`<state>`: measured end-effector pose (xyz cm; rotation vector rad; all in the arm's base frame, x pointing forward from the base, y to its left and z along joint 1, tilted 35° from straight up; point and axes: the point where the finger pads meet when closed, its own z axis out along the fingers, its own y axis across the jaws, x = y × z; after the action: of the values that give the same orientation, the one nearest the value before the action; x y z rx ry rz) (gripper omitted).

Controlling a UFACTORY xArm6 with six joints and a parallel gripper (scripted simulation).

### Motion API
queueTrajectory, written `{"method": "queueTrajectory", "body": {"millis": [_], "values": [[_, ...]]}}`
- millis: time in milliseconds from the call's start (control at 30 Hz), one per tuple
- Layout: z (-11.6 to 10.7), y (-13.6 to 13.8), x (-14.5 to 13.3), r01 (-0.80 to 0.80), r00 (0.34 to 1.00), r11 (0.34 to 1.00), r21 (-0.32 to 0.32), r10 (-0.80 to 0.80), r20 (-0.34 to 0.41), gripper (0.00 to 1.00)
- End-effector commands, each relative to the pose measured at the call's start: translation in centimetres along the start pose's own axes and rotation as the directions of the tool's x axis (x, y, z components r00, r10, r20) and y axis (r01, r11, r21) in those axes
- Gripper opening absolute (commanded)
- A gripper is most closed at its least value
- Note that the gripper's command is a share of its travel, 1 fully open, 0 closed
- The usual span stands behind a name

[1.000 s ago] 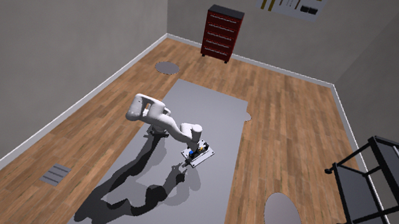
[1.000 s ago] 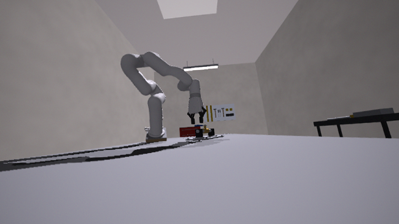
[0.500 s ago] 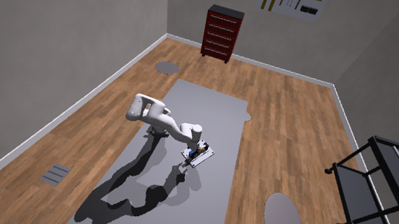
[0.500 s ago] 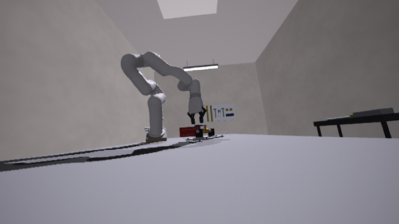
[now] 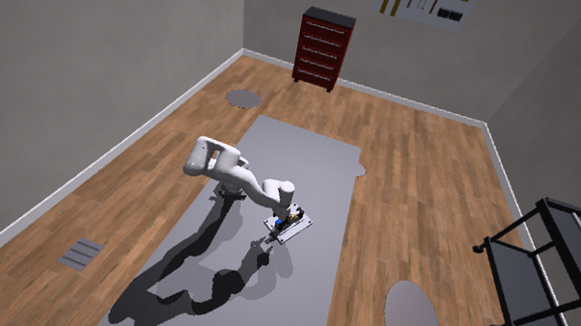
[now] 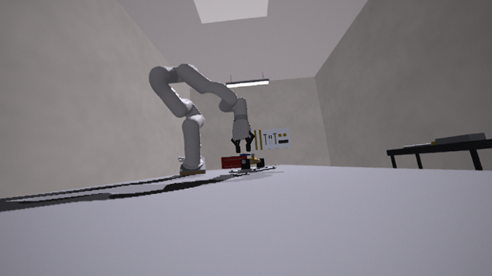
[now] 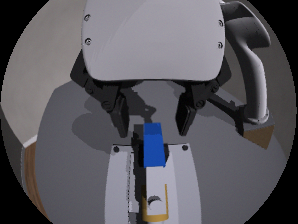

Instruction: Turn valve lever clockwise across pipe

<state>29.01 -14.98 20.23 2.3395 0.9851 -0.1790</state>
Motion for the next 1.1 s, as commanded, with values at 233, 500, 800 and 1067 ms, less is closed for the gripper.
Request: {"method": "queueTrajectory", "body": {"millis": [233, 500, 800, 1067], "values": [[-0.1, 0.1, 0.0, -0.001, 1.0, 1.0, -0.002, 0.001, -0.002, 0.68], [0.1, 0.1, 0.0, -0.001, 1.0, 1.0, -0.002, 0.001, -0.002, 0.68], [0.4, 0.1, 0.0, -0.001, 1.0, 1.0, -0.002, 0.001, -0.002, 0.68], [0.9, 0.1, 0.0, -0.001, 1.0, 1.0, -0.002, 0.001, -0.002, 0.68]]}}
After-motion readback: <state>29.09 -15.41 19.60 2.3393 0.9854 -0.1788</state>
